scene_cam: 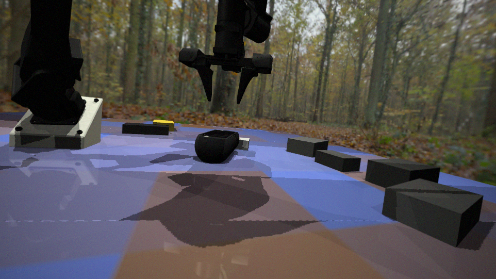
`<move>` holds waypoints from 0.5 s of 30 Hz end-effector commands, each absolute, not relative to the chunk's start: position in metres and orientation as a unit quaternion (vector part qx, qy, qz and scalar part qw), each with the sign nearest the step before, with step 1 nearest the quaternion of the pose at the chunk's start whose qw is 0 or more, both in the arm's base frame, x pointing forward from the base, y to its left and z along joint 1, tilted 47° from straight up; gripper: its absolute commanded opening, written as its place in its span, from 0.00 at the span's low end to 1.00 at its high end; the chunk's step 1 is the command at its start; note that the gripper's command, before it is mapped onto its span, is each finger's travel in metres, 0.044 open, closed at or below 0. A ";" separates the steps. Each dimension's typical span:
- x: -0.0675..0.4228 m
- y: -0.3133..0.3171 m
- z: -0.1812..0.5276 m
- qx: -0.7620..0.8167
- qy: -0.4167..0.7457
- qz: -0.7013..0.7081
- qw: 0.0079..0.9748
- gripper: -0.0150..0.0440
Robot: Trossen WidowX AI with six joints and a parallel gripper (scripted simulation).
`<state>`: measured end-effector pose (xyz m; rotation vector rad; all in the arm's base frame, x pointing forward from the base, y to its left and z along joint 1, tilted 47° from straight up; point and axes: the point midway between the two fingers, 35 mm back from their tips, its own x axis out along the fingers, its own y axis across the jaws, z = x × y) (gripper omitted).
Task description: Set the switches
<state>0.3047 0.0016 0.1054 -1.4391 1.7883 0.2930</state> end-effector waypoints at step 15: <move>0.304 0.002 0.105 -0.566 0.709 0.116 0.403 0.25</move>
